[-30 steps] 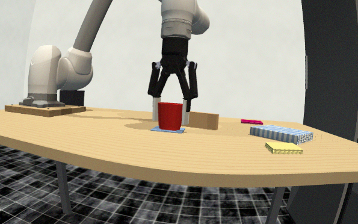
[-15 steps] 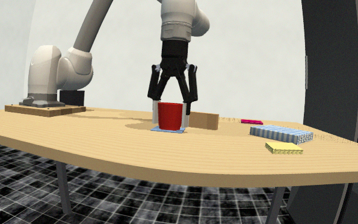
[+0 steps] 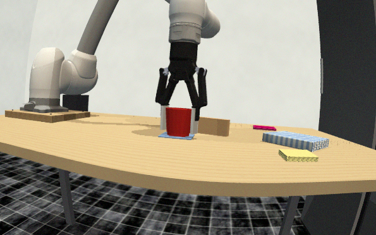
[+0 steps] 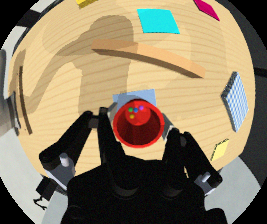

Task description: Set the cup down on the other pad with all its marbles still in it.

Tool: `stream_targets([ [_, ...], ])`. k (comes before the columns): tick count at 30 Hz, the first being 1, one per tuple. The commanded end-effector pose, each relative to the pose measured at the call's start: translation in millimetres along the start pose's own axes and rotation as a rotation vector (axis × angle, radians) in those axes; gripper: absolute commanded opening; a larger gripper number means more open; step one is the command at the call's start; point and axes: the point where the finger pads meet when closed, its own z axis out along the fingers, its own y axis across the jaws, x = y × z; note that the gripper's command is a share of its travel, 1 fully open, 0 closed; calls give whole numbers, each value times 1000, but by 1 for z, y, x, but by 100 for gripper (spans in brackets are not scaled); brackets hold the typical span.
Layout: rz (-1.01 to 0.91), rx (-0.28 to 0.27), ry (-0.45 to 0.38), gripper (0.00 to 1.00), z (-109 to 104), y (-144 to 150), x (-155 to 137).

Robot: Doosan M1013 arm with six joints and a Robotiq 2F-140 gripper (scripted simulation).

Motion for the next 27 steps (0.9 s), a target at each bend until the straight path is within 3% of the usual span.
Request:
stream_targets([
  [1, 0, 0, 0, 57, 0, 0, 0],
  [27, 0, 0, 0, 54, 0, 0, 0],
])
